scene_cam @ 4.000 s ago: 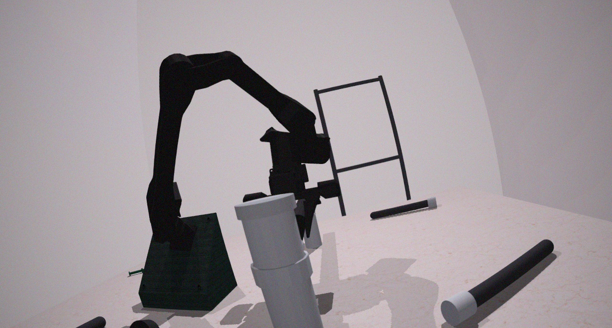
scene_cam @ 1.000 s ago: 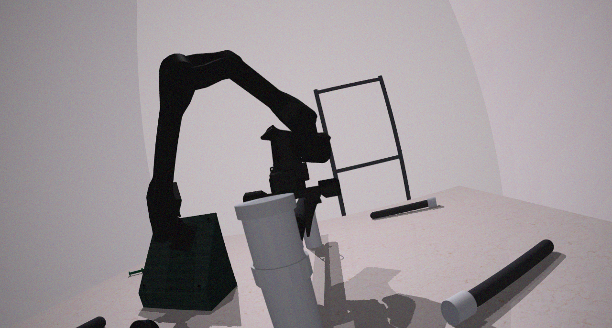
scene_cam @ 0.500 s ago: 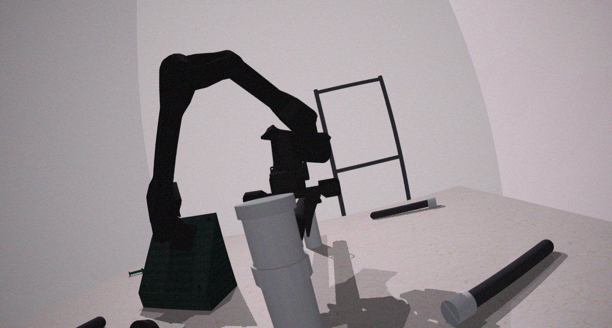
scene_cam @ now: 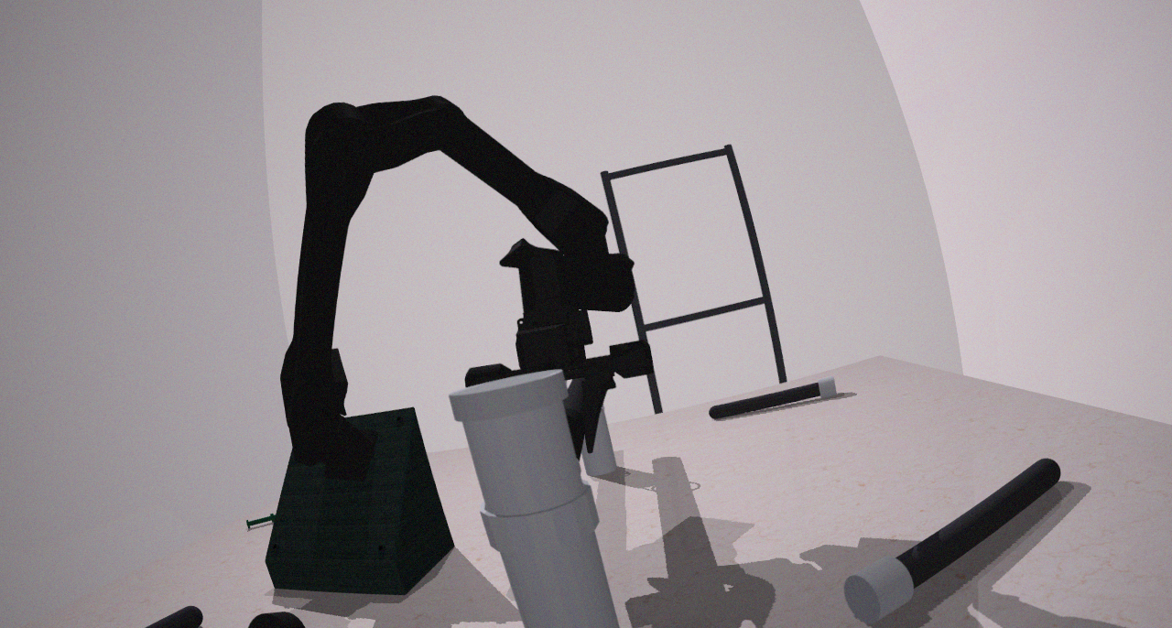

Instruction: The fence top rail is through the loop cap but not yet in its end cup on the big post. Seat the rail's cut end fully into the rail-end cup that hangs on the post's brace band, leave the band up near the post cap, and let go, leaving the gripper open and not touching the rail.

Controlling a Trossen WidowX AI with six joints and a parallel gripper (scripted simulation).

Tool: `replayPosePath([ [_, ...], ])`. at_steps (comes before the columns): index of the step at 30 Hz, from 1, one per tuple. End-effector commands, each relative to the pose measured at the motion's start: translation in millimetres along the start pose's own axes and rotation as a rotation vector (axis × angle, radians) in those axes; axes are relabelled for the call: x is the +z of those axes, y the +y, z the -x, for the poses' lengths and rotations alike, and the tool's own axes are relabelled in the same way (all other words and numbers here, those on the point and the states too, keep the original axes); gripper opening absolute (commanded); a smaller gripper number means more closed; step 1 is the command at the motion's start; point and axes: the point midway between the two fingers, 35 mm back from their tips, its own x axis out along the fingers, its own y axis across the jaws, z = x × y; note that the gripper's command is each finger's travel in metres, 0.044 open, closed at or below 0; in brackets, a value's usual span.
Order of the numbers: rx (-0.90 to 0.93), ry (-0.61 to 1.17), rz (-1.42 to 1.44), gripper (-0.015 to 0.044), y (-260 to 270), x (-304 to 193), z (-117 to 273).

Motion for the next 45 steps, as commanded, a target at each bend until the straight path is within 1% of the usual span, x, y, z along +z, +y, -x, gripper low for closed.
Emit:
replayPosePath([
  [1,0.001,0.000,0.000,0.0000,0,0,0],
  [45,0.000,-0.001,0.000,0.0000,5,28,-3],
])
